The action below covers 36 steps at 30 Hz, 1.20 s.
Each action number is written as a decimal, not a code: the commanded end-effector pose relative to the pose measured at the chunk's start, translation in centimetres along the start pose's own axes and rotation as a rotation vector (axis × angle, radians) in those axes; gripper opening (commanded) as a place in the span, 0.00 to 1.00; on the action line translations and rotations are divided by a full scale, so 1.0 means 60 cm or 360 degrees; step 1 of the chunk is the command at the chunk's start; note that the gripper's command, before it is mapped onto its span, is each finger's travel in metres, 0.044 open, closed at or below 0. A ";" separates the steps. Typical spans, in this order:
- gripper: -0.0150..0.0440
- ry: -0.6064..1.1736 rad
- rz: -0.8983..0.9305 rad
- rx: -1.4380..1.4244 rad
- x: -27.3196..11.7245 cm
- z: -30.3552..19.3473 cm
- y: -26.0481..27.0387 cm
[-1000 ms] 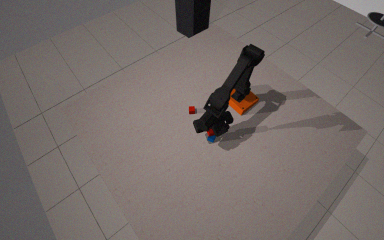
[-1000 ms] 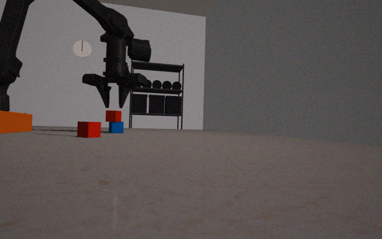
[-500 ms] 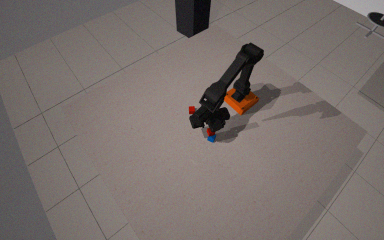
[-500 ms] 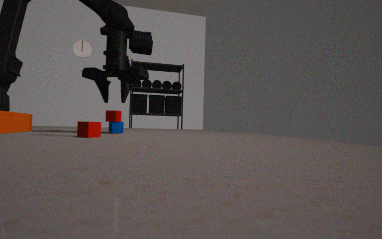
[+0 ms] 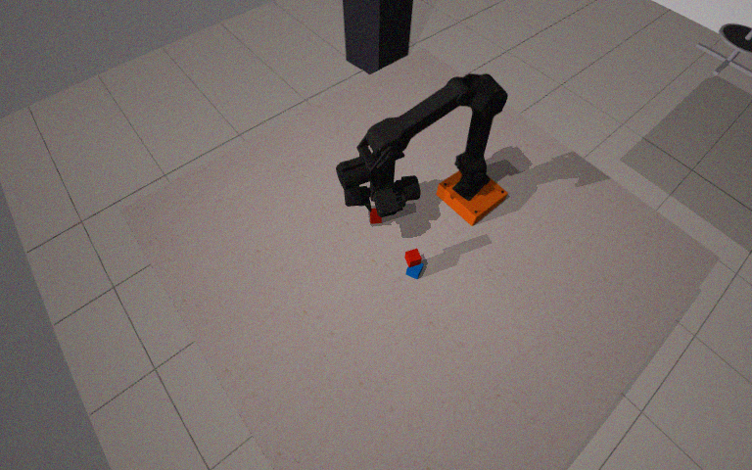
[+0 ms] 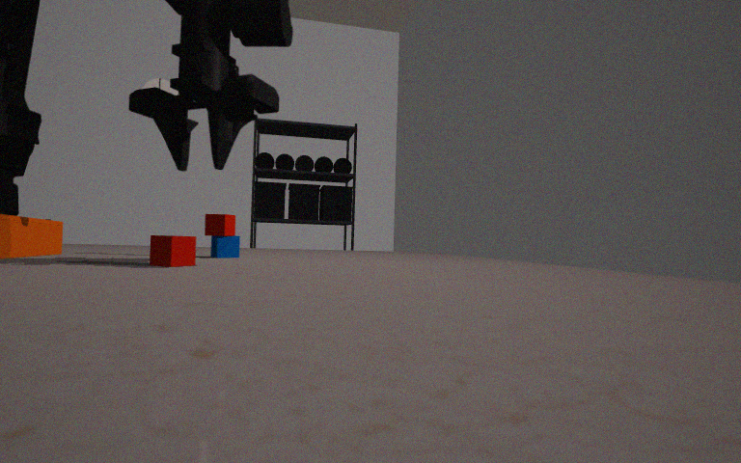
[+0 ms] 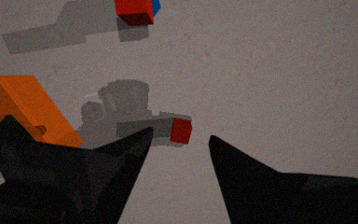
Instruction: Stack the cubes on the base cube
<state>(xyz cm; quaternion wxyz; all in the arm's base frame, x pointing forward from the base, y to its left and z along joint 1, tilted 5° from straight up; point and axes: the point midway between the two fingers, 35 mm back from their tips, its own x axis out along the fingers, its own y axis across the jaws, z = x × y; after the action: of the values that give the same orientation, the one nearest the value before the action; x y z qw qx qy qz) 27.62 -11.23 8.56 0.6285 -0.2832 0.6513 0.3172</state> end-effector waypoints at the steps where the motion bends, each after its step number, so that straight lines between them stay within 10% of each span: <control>1: 0.70 0.0009 -0.0010 0.0062 -0.015 -0.054 -0.010; 36: 0.70 0.0010 -0.0008 0.0087 0.128 -0.075 -0.014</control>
<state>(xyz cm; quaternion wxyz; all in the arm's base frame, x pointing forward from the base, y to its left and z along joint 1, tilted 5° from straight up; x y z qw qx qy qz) 25.30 -15.09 1.84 0.6407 -0.2719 0.6564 0.2909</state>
